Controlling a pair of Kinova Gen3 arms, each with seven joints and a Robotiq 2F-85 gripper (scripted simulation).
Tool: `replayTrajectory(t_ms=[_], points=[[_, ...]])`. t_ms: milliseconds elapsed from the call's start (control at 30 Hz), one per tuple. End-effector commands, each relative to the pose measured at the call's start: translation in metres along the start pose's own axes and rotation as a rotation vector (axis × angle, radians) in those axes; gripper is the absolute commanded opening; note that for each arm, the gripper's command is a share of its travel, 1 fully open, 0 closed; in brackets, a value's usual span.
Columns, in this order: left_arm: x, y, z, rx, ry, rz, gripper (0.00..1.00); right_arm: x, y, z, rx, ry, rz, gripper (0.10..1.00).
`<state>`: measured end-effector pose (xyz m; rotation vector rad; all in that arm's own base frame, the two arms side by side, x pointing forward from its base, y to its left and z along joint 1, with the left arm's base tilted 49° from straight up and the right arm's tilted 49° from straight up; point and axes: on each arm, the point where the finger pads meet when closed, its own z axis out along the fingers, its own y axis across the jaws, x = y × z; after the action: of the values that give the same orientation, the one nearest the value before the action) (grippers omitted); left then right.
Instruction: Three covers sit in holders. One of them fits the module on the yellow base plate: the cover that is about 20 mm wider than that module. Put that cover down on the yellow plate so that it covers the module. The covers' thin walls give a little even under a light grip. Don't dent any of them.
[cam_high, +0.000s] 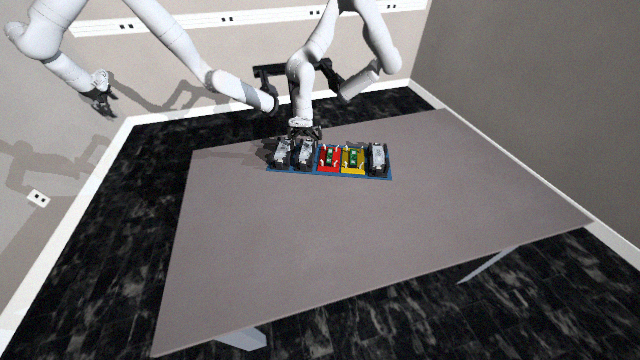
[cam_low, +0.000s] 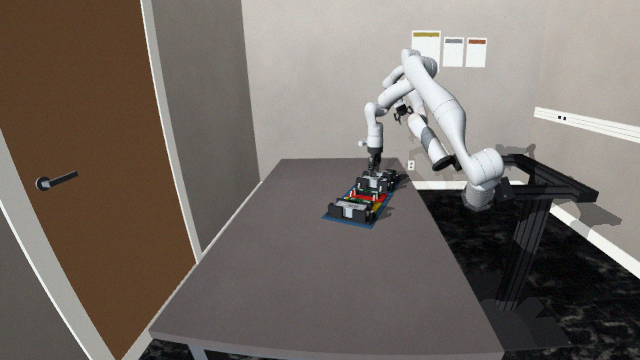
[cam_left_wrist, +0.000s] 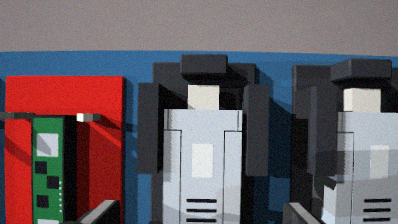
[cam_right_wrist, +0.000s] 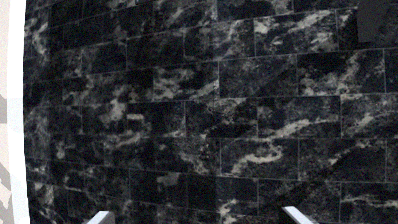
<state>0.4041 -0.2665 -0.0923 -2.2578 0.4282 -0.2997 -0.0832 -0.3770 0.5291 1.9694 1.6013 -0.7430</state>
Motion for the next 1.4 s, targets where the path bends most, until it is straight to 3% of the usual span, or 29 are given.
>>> replayTrajectory(t_ms=[0, 633, 1367], points=[[-0.0013, 0.0005, 0.0019, -0.001, -0.002, 0.006, 0.999, -0.0003, -0.0004, -0.0004, 0.000, -0.001, 0.001, 0.999], [0.0001, 0.0004, -0.0002, -0.001, 0.001, 0.001, 0.999, -0.0003, -0.0004, -0.0004, 0.000, -0.001, 0.001, 0.999], [-0.0011, 0.0005, 0.0079, -0.001, 0.000, 0.004, 0.999, -0.0003, -0.0004, -0.0004, 0.000, -0.001, 0.001, 0.999]])
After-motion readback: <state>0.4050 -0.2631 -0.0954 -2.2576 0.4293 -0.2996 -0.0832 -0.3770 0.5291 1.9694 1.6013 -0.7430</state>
